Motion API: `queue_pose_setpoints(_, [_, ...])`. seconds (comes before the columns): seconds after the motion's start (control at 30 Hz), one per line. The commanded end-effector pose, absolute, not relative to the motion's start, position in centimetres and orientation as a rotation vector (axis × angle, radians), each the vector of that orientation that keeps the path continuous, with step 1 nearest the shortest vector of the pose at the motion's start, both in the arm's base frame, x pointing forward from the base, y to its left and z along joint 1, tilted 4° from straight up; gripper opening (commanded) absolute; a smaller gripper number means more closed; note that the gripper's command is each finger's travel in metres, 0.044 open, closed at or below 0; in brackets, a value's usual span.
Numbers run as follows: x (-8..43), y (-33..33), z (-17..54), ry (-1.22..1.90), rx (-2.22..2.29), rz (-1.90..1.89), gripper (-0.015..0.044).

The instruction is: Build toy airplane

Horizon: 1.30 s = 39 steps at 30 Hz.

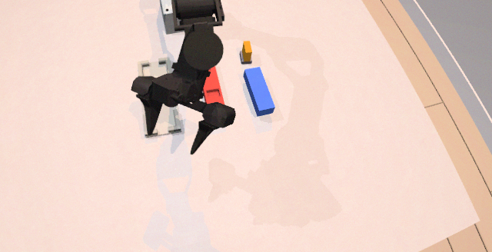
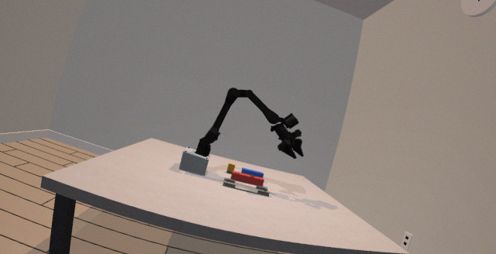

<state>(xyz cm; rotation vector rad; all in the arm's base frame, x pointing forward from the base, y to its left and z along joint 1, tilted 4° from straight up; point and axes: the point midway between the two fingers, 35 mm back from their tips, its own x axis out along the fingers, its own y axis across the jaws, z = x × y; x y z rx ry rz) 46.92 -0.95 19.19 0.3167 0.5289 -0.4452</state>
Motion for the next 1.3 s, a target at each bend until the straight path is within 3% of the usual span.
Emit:
queue_pose_setpoints(0.0, [41.5, 2.4, 14.4, 0.858, 0.138, -0.281, 0.0440])
queue_pose_setpoints(0.4, [27.3, 6.7, 8.6, 1.465, -0.134, 0.096, 0.0440])
queue_pose_setpoints(1.27, [27.5, 6.6, 1.7, 1.479, -0.139, 0.105, 0.0440])
